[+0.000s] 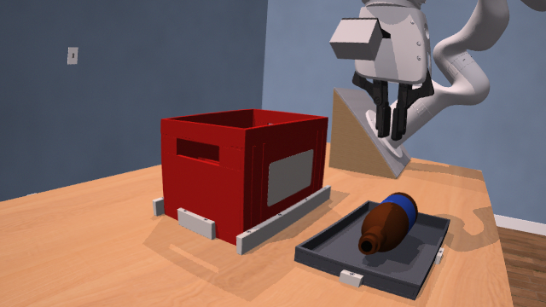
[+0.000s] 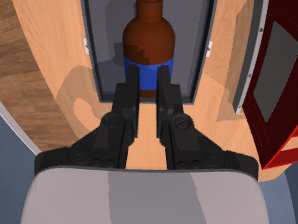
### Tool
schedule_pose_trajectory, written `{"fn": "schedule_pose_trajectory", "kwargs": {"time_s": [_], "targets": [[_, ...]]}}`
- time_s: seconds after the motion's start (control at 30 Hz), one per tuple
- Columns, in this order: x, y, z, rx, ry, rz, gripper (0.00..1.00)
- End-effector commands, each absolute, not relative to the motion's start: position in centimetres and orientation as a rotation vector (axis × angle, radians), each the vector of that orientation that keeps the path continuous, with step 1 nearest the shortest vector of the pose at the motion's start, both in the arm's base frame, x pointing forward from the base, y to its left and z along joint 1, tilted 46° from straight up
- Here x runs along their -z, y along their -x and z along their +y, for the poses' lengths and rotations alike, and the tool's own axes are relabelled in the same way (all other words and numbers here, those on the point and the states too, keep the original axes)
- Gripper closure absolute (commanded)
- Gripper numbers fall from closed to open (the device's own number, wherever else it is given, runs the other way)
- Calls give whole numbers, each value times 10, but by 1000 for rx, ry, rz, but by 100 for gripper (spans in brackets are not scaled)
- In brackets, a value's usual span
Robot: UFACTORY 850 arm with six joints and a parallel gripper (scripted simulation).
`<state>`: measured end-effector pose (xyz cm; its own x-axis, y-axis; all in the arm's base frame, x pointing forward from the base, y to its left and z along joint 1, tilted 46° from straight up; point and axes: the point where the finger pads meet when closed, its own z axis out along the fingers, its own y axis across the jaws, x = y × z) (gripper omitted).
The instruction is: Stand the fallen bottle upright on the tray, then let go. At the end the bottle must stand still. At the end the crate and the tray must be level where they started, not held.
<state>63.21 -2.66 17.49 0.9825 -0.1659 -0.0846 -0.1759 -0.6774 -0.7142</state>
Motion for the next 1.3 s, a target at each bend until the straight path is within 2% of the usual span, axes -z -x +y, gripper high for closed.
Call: {"fn": "schedule_pose_trajectory", "kwargs": {"time_s": [0.0,1.1,1.13,1.27], "targets": [[-176,-633,-27,-14,2327,237,100],[-176,-633,-27,-14,2327,237,100],[-176,-633,-27,-14,2327,237,35],[-176,-633,-27,-14,2327,237,35]]}}
